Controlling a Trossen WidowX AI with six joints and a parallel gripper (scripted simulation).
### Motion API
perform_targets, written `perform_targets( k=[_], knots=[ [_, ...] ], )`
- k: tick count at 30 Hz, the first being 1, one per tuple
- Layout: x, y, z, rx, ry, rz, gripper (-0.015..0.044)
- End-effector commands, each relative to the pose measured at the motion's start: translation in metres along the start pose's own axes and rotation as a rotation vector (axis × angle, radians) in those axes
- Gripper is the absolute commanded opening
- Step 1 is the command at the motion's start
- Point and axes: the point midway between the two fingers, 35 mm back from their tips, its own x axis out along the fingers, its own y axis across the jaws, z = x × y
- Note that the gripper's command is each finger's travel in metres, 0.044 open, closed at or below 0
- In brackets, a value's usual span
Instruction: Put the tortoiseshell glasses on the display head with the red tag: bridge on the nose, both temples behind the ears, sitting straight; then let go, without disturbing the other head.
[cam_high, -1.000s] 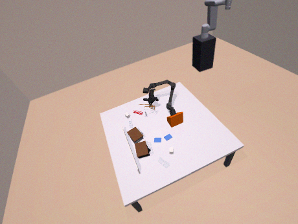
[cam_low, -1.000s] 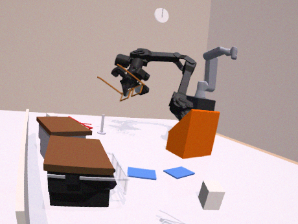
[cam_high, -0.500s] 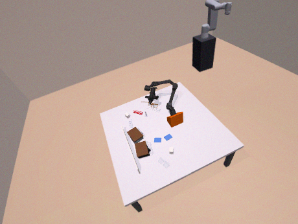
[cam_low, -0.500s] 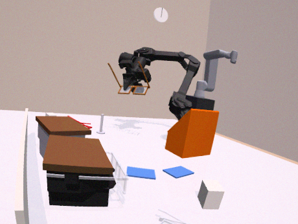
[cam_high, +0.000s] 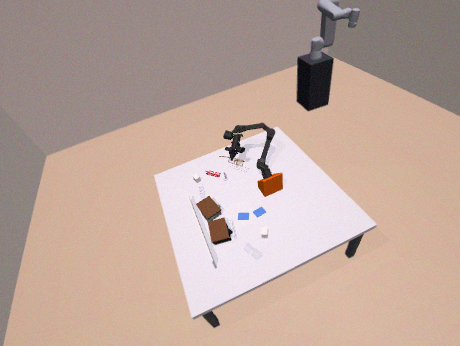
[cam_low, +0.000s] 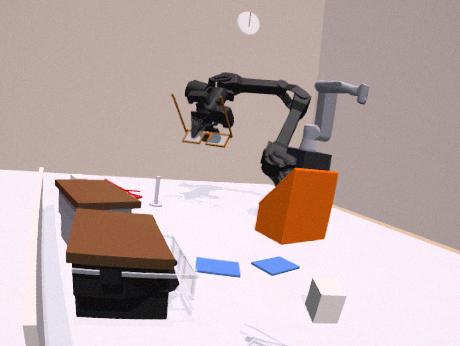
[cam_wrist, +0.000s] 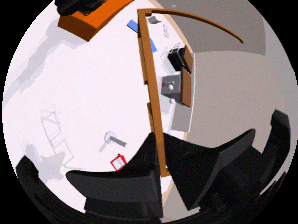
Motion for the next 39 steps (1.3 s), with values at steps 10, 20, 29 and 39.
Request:
perform_targets(
  k=[10, 20, 29, 39],
  knots=[
    [0.000, 0.000, 0.000, 0.006, -0.001, 0.002, 0.0000],
    [0.007, -0.001, 0.000, 0.034, -0.026, 0.019, 0.0000],
    [0.043, -0.008, 0.004, 0.165, -0.133, 0.138, 0.0000],
    [0.081, -0.020, 0.015, 0.276, -0.191, 0.306, 0.0000]
  ],
)
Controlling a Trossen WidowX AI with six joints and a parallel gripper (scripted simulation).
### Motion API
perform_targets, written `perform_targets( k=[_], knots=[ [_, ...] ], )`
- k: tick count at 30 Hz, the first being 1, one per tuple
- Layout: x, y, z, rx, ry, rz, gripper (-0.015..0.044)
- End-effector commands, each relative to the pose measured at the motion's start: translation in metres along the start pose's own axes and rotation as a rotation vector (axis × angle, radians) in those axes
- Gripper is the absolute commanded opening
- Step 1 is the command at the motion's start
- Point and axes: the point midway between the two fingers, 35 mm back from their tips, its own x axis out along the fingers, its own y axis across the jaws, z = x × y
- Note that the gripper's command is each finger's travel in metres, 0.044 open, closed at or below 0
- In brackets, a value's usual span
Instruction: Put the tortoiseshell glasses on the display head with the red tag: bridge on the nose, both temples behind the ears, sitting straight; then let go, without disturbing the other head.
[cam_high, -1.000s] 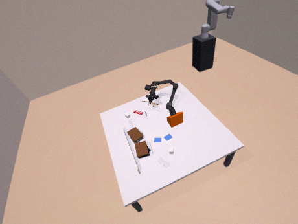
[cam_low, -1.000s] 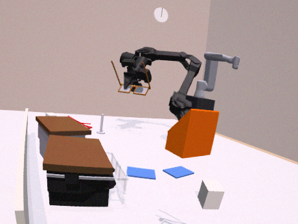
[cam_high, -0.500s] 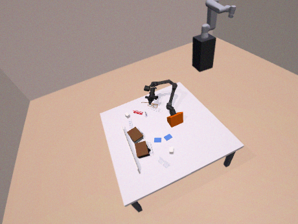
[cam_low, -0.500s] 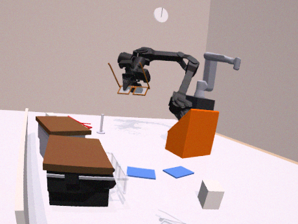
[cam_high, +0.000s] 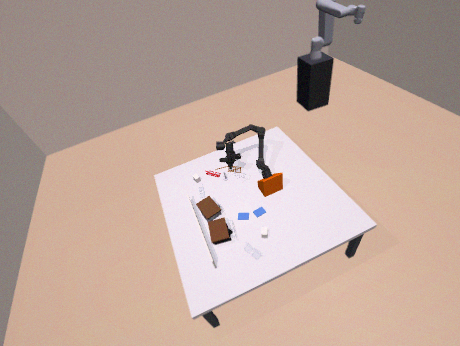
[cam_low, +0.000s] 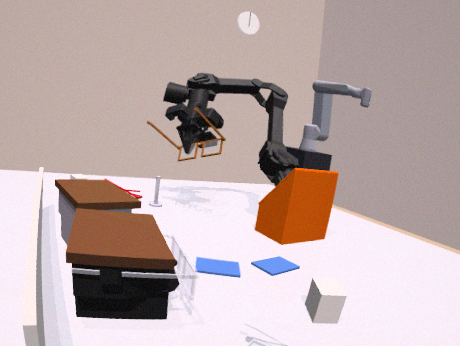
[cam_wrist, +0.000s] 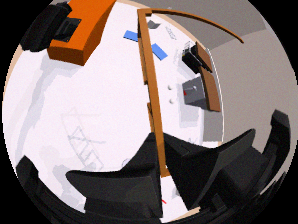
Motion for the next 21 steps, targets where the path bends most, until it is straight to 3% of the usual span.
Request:
perform_targets(
  k=[1, 21],
  knots=[
    [0.017, -0.009, 0.005, 0.051, -0.010, 0.079, 0.0000],
    [0.077, -0.045, 0.039, 0.201, 0.141, 0.370, 0.0000]
  ],
)
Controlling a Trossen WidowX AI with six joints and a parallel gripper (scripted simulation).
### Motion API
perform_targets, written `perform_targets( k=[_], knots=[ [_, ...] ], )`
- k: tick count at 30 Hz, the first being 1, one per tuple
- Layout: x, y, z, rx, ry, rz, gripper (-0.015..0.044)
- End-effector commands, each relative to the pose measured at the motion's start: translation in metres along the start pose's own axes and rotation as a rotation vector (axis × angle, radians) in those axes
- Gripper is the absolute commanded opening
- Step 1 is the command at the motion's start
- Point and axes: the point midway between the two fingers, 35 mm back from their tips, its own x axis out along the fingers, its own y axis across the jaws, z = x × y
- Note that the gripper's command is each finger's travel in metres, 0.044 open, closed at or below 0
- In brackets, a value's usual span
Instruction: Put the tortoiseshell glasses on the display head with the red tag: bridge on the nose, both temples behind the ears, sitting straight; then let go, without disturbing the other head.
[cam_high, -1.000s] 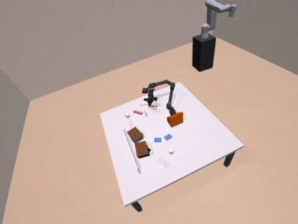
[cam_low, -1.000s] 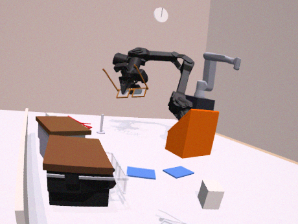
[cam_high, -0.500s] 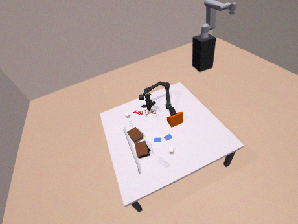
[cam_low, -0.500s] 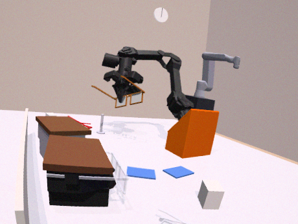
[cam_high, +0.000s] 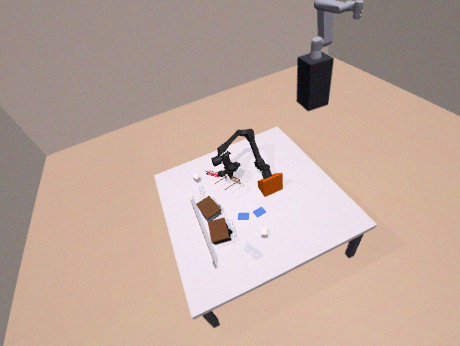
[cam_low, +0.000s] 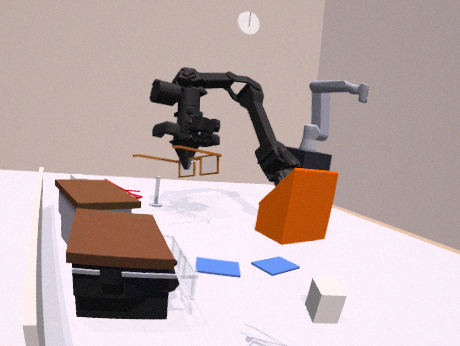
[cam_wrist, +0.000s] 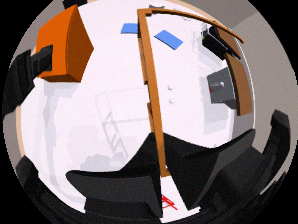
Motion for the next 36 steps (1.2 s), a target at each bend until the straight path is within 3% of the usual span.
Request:
perform_targets(
  k=[1, 14, 36],
  knots=[
    [0.009, -0.010, 0.013, 0.033, 0.066, 0.047, 0.0000],
    [0.028, -0.032, 0.049, 0.107, 0.280, 0.095, 0.0000],
    [0.049, -0.030, 0.040, 0.108, 0.279, 0.090, 0.0000]
  ],
)
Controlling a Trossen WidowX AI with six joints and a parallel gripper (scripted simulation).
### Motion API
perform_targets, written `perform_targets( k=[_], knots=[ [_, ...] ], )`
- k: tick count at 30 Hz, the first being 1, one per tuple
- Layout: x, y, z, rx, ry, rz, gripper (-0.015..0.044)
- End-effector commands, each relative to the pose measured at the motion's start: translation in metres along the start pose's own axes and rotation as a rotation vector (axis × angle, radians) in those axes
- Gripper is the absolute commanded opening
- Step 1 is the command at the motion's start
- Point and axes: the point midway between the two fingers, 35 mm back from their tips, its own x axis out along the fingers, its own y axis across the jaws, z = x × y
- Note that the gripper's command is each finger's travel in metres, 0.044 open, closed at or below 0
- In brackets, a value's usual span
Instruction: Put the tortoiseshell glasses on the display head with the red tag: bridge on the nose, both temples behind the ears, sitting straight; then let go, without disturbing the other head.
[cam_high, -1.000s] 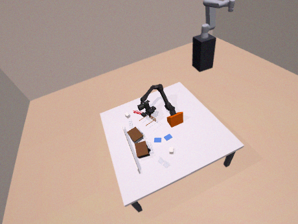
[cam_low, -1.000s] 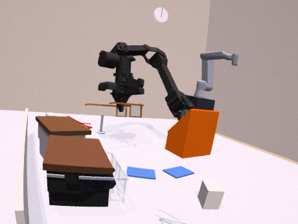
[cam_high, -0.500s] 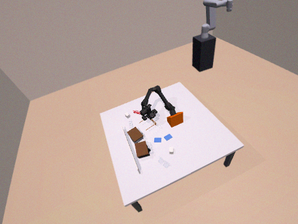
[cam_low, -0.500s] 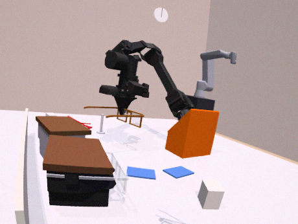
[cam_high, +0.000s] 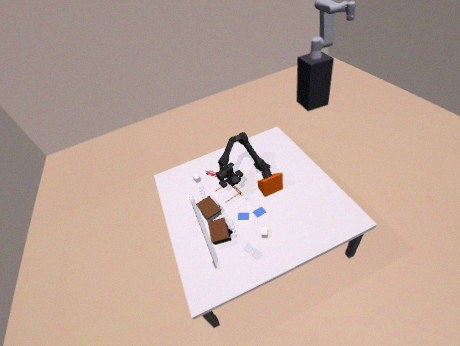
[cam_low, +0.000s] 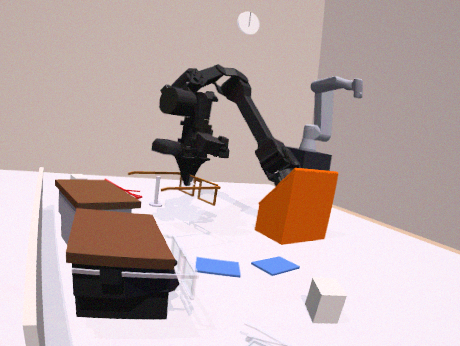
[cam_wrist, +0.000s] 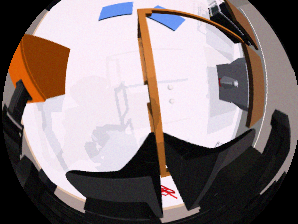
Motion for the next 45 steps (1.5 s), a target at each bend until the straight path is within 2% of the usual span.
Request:
perform_targets(
  k=[1, 30, 45],
  knots=[
    [0.005, 0.001, 0.000, -0.005, -0.016, 0.000, 0.0000],
    [0.037, 0.001, 0.002, -0.005, 0.003, 0.000, 0.0000],
    [0.039, -0.012, 0.003, -0.004, 0.003, 0.000, 0.0000]
  ],
)
